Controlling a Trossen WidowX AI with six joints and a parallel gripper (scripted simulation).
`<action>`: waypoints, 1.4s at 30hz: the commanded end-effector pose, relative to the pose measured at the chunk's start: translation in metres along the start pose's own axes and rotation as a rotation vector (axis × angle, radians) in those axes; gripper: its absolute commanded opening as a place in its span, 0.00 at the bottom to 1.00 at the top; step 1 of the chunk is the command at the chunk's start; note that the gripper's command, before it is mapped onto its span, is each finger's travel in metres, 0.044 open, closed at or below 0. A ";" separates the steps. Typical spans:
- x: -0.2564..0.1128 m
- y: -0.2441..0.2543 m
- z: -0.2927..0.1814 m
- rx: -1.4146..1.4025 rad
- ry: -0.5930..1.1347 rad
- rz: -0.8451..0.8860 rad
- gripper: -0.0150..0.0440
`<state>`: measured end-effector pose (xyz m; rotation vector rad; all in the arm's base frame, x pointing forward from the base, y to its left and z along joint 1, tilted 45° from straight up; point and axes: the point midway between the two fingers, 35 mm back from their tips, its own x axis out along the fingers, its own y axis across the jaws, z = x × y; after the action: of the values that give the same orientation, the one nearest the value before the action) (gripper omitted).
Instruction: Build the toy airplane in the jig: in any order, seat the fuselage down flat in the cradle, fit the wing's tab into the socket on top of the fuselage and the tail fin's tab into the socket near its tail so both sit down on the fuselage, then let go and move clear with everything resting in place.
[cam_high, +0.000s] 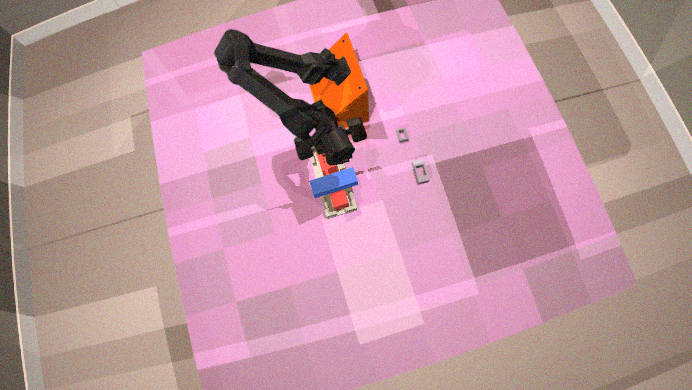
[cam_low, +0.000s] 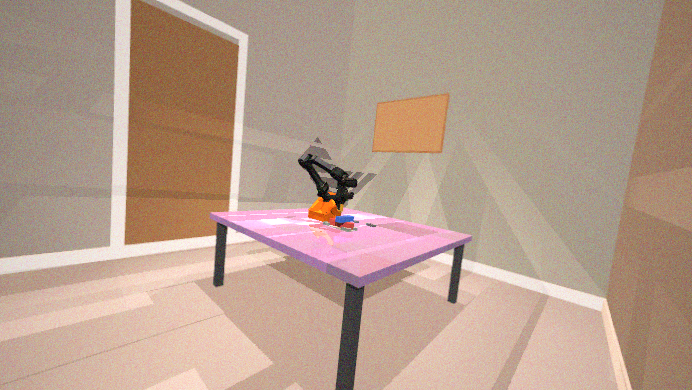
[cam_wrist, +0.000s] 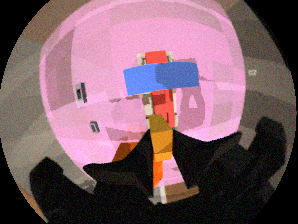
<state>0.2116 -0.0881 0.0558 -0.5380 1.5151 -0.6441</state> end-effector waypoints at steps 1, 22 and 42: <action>0.004 -0.014 -0.007 -0.004 0.003 -0.018 0.25; 0.007 -0.027 -0.014 -0.006 0.009 -0.033 0.37; 0.012 -0.028 -0.013 -0.006 0.009 -0.032 0.37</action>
<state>0.1965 -0.1125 0.0684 -0.5591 1.5196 -0.6671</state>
